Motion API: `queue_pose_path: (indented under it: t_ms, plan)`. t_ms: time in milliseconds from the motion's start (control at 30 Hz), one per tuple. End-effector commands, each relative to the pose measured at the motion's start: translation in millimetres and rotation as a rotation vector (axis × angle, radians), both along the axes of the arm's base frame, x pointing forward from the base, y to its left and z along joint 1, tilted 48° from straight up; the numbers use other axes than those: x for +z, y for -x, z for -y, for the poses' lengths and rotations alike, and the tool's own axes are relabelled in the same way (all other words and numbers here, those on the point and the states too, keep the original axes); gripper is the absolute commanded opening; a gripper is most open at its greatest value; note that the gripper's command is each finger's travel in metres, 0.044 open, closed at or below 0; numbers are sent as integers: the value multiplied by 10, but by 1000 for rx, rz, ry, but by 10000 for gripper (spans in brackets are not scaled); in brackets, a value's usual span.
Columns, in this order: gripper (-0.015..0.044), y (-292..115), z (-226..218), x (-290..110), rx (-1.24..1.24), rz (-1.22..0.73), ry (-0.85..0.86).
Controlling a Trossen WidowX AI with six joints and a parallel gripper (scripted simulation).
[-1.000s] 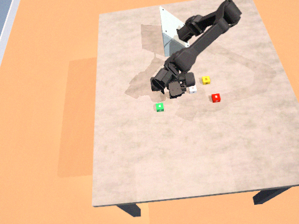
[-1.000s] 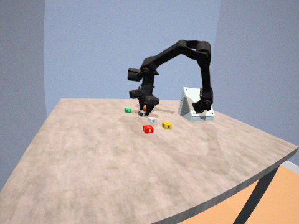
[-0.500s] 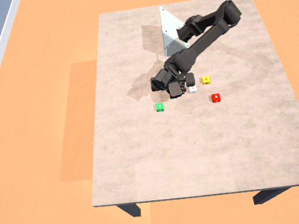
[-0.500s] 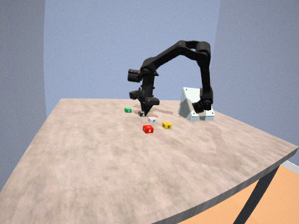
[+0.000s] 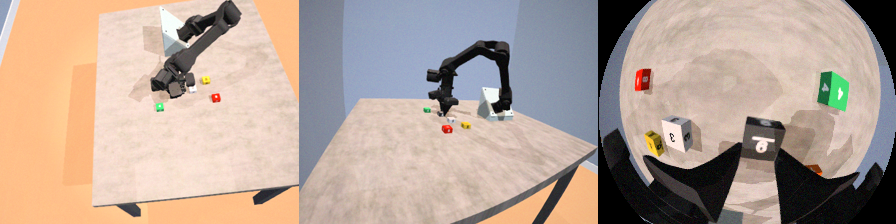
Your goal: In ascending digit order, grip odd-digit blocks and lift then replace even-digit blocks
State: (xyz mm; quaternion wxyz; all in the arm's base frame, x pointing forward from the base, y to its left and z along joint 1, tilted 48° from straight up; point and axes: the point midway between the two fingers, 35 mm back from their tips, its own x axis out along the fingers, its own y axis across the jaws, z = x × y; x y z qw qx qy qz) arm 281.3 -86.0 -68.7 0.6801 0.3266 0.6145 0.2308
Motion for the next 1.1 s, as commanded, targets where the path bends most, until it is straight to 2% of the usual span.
queue_pose_path:
  t_ms: [0, 267, 367, 467, 633, 700, 867, 1067]
  plan:
    - [199, 0, -14, -9, -3, -4, -7]
    - [400, 0, -14, -9, -3, -4, -7]
    - [400, 3, 7, 10, -3, -4, -7]
    - [400, 45, 229, 216, -3, -4, -5]
    - [400, 42, 243, 262, -4, -4, -5]
    - [400, -23, 181, 473, -5, -6, -1]
    - [400, -146, -159, 1295, -8, -9, 6]
    - [400, 9, -699, 2222, -8, -9, 0]
